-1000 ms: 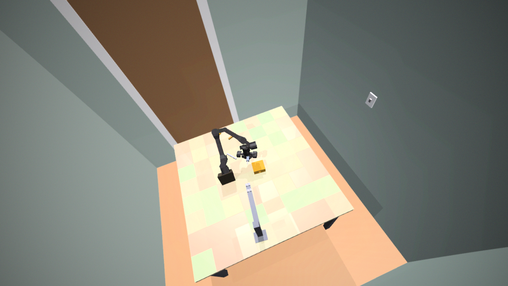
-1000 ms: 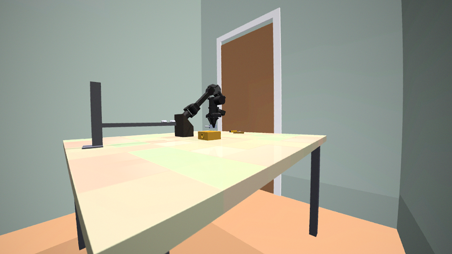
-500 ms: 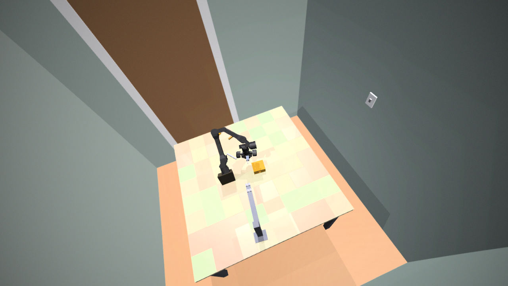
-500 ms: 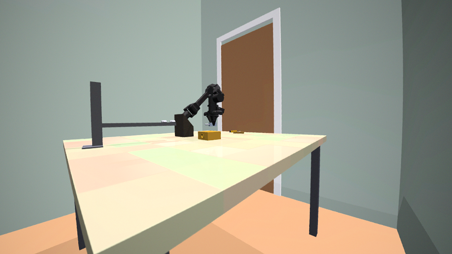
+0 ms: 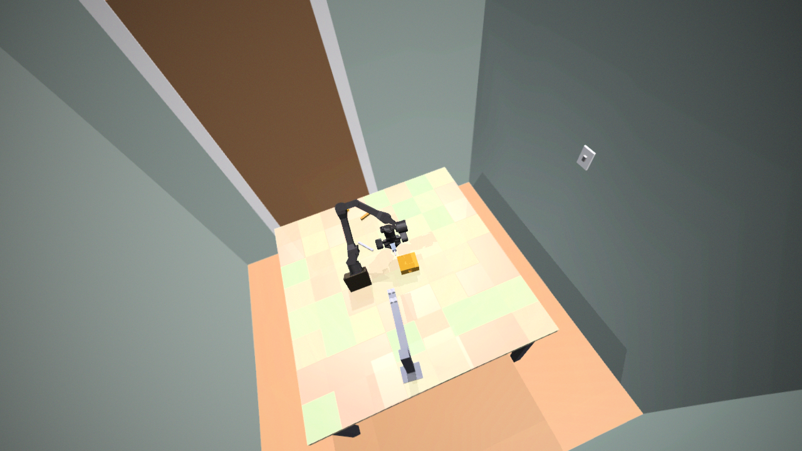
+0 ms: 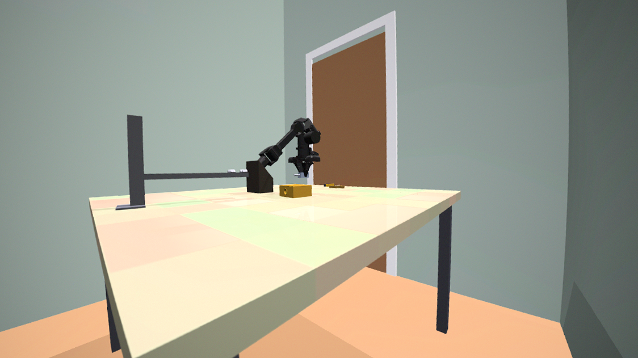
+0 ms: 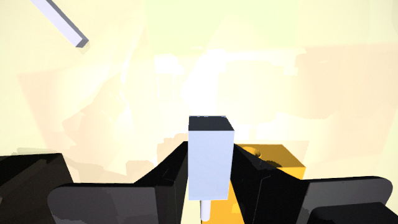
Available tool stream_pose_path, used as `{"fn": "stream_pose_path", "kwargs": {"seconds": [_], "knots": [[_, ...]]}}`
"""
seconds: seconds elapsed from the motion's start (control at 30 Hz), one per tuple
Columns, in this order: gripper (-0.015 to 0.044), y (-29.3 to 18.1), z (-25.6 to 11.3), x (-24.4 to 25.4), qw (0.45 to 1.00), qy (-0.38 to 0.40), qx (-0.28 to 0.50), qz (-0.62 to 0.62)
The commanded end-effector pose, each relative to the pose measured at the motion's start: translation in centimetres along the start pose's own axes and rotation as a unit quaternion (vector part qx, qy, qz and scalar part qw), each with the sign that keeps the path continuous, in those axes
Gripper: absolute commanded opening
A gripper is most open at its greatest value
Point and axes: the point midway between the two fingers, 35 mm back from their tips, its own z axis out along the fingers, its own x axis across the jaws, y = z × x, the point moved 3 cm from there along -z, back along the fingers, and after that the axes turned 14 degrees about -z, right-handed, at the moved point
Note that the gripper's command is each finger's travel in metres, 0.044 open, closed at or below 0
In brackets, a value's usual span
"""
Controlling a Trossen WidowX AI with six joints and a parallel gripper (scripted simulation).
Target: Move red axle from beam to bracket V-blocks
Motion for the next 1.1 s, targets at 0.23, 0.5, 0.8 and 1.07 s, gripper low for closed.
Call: {"fn": "stream_pose_path", "kwargs": {"seconds": [0.23,0.5,0.8,1.07], "knots": [[0.0000,1.0,-0.3,-4.5,1.000,-0.002,0.000,-0.020],[0.0000,1.6,-0.2,-6.6,1.000,-0.003,0.000,-0.029],[0.0000,1.5,1.0,-6.7,1.000,-0.003,0.001,-0.029],[0.0000,1.5,2.3,-6.8,1.000,-0.003,0.001,-0.030]]}}
